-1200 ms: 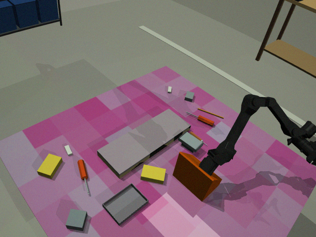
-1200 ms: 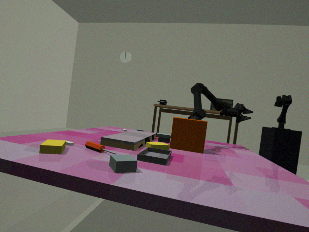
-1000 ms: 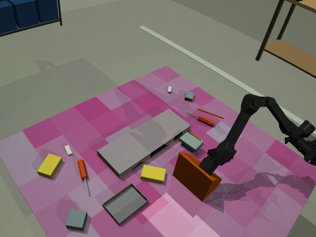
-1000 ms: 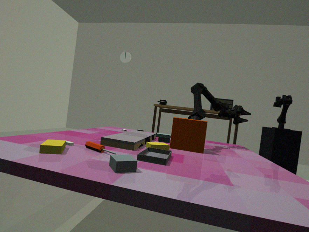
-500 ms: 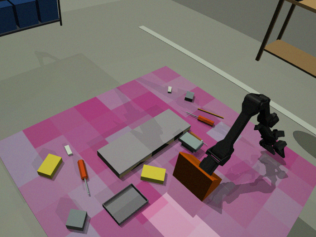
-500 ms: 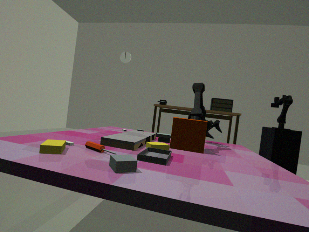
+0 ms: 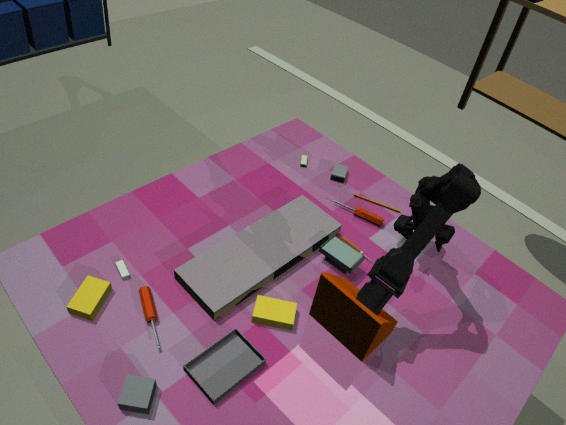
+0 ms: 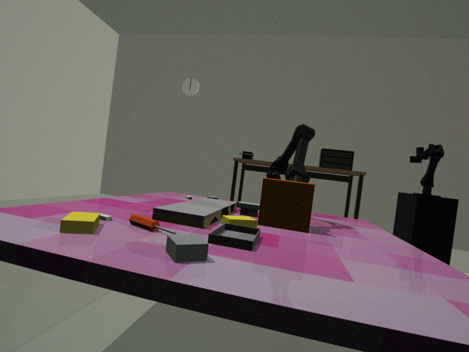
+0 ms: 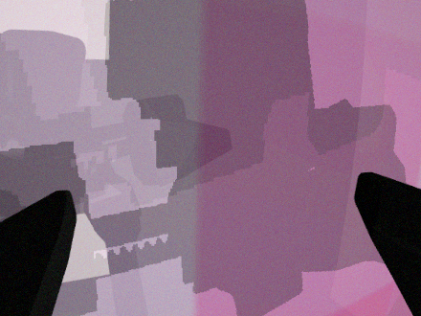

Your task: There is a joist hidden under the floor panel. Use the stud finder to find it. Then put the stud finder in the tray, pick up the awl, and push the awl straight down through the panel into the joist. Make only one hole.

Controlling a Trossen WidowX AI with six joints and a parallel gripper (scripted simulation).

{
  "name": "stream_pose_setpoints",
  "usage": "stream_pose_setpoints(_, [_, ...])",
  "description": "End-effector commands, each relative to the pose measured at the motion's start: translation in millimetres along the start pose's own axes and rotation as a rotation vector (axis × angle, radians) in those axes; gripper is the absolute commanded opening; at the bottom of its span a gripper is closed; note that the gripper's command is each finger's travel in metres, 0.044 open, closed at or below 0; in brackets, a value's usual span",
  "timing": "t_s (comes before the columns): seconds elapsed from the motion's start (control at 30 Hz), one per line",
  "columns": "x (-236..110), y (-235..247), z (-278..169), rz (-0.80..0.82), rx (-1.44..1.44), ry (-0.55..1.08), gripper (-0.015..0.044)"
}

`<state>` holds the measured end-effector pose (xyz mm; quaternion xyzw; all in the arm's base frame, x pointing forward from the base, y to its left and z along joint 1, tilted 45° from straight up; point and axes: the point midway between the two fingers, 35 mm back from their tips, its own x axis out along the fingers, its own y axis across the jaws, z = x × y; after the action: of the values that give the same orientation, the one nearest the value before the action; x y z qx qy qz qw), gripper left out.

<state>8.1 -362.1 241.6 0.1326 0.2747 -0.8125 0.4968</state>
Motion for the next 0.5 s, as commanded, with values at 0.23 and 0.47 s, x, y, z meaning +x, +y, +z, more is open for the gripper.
stream_pose_setpoints(0.23, [-71.9, 107.4, -83.2, 0.264, -0.574, 0.033, 0.0440])
stream_pose_setpoints(0.47, [-128.3, 140.4, -150.7, 0.390, -1.037, -0.017, 0.0440])
